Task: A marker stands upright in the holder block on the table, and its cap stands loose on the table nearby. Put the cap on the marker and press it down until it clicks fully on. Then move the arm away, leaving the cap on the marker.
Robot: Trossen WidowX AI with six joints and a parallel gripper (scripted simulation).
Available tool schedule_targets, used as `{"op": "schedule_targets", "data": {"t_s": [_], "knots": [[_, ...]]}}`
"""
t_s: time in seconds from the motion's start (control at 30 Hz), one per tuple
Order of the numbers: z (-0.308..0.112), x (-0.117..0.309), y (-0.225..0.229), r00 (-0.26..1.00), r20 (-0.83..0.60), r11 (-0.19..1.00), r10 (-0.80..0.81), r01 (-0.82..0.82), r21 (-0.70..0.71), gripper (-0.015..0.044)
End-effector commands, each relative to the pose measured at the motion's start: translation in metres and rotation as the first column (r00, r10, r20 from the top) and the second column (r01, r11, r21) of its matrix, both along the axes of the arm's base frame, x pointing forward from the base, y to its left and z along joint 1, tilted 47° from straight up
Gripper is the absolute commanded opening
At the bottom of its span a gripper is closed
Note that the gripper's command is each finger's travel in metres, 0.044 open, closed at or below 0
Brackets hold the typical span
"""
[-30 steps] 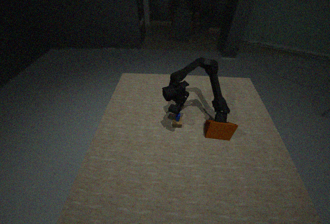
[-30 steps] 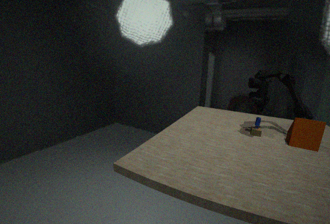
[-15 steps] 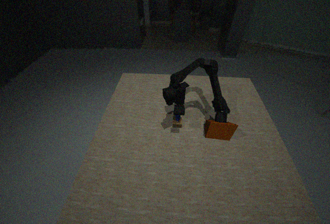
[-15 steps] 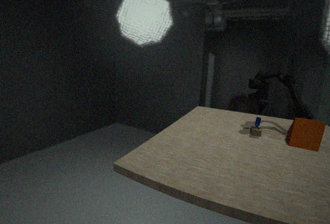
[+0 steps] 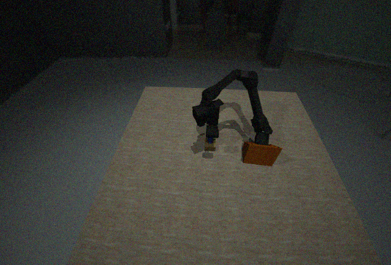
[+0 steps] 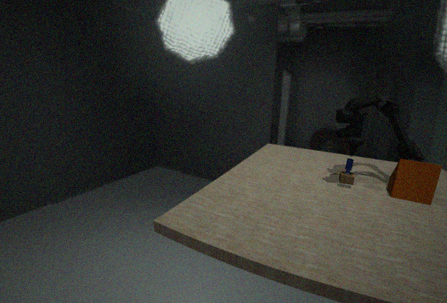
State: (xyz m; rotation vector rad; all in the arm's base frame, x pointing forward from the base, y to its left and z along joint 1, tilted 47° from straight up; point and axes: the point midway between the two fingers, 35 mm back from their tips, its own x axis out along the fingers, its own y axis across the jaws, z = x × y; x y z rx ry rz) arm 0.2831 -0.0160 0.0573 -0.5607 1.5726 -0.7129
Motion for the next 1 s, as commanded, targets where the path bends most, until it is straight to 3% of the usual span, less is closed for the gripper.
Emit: {"op": "schedule_targets", "data": {"t_s": [0.0,0.73,0.97], "knots": [[-0.003,0.0,-0.004,1.0,0.002,1.0,0.005,-0.005,-0.004,0.0],[-0.015,-0.001,-0.015,1.0,0.005,1.0,0.004,-0.004,0.001,0.0],[0.039,0.01,0.042,1.0,0.004,1.0,0.005,-0.005,0.005,0.0]]}}
